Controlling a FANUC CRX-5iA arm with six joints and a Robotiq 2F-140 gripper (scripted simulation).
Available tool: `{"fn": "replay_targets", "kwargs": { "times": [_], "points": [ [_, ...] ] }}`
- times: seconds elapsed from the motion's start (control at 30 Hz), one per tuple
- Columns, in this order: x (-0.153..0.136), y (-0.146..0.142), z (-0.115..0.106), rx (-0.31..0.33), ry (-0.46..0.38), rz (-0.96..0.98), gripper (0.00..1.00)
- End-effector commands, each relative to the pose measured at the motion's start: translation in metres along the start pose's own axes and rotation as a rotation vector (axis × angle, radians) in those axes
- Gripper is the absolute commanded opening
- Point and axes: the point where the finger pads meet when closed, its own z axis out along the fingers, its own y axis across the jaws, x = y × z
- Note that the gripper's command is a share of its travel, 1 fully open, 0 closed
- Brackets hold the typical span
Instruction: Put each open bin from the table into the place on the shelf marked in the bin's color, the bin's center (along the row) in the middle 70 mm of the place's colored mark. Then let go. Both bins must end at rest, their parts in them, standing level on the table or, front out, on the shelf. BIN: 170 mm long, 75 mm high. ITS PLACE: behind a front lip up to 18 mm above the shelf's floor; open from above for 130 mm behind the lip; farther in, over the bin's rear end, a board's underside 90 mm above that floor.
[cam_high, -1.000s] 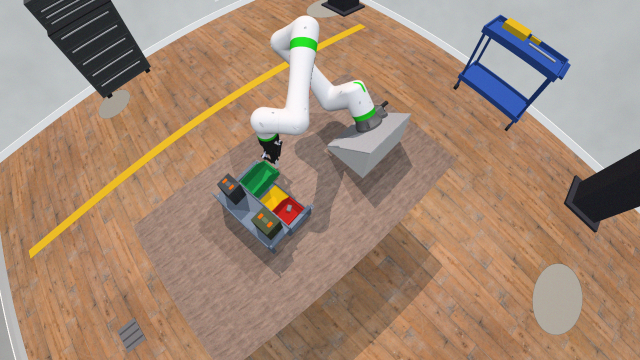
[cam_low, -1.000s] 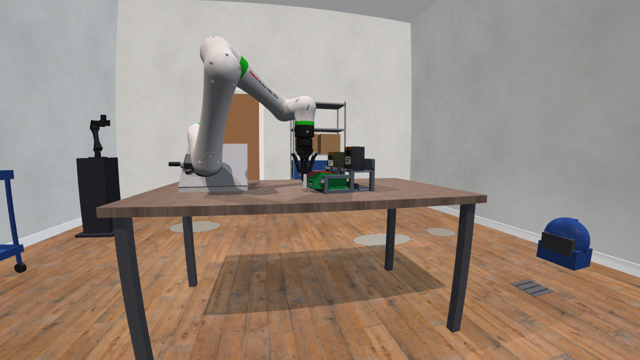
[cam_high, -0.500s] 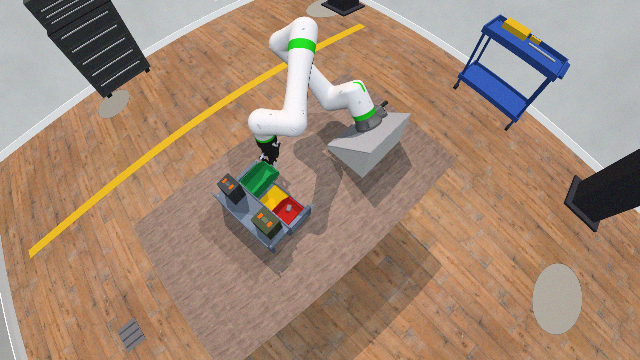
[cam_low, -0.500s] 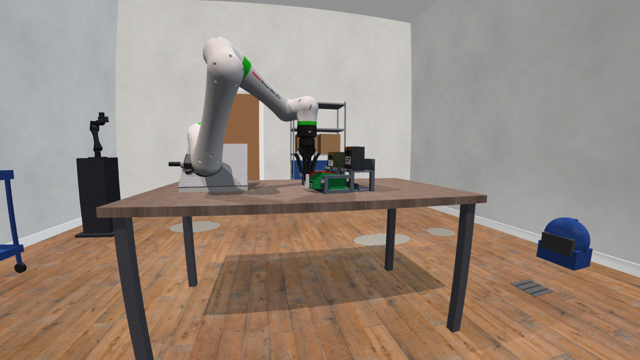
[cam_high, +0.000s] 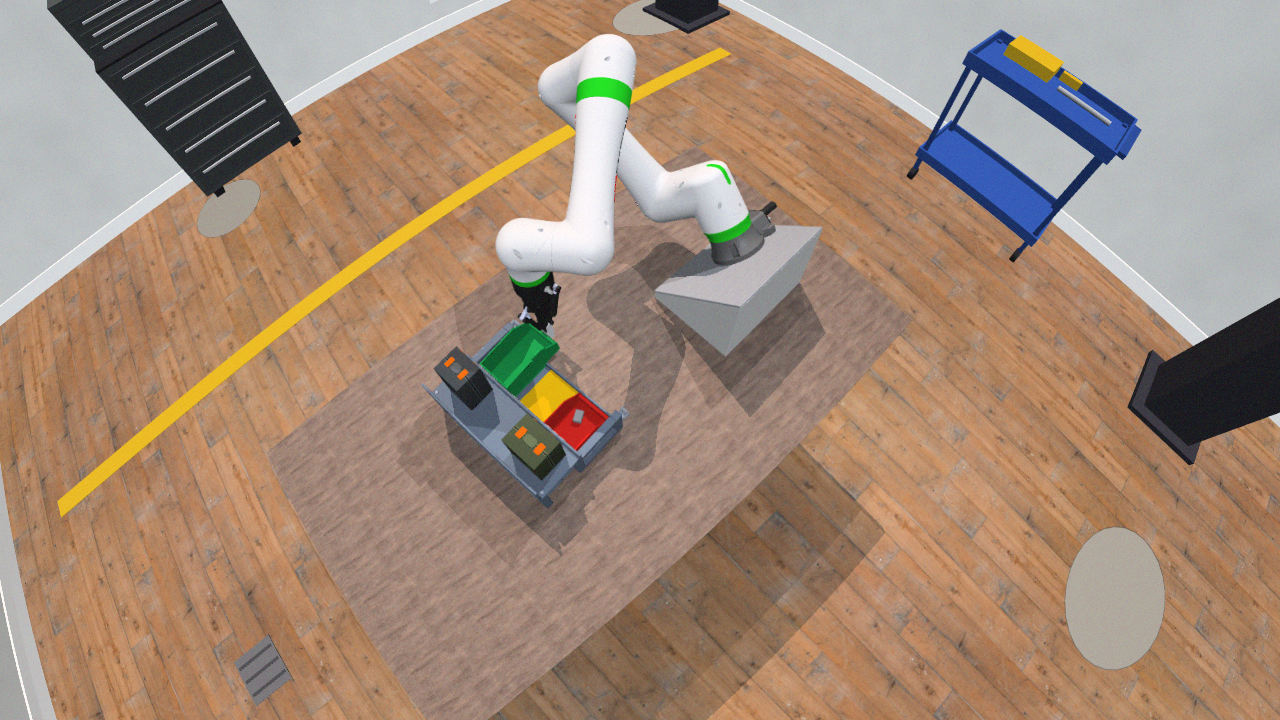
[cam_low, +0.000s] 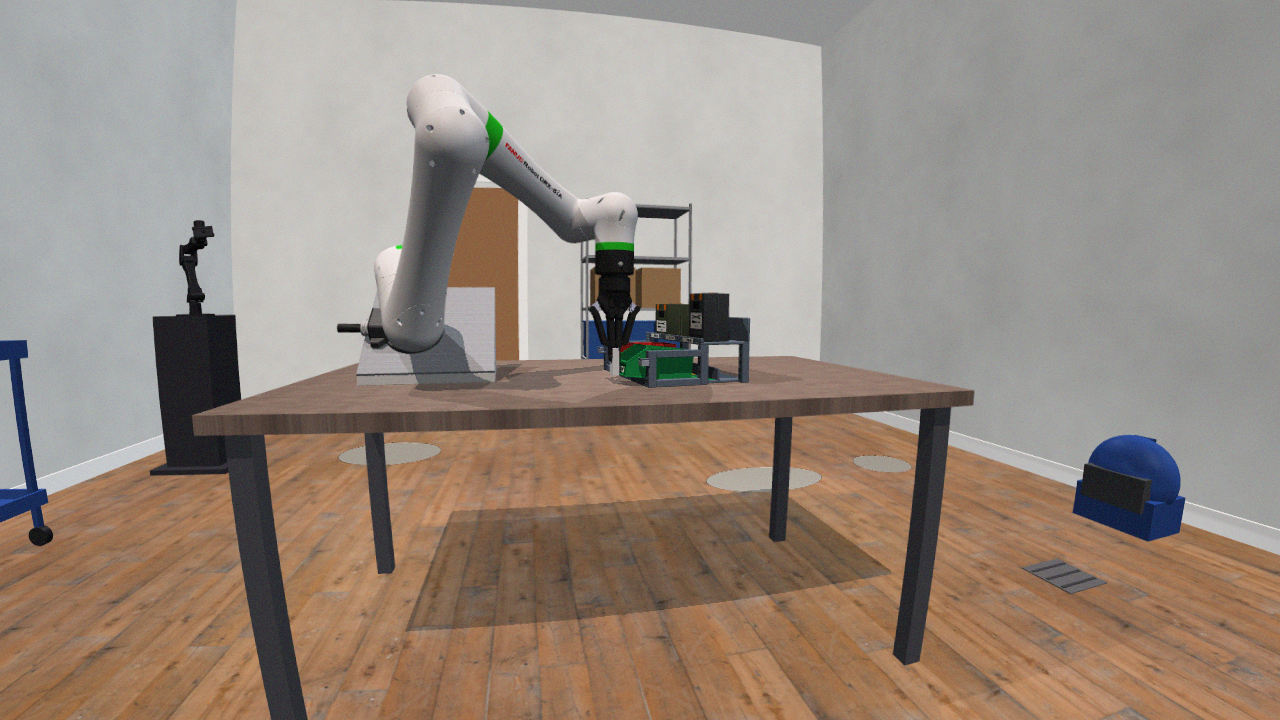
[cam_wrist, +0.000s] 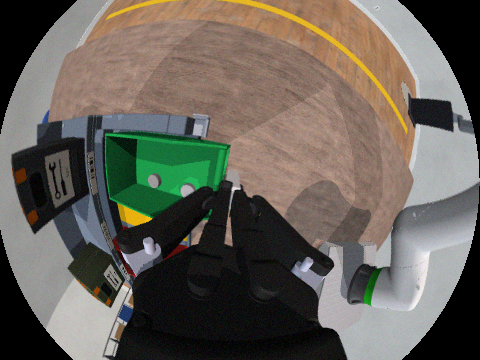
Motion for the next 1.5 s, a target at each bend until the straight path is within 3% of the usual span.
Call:
{"fn": "replay_targets", "kwargs": {
  "times": [0.0,1.47],
  "points": [
    [-0.0001,-0.0002,-0.0002,0.0,0.0,0.0,0.0],
    [-0.0001,-0.0059,-0.0002,0.0,0.0,0.0,0.0]
  ]
}}
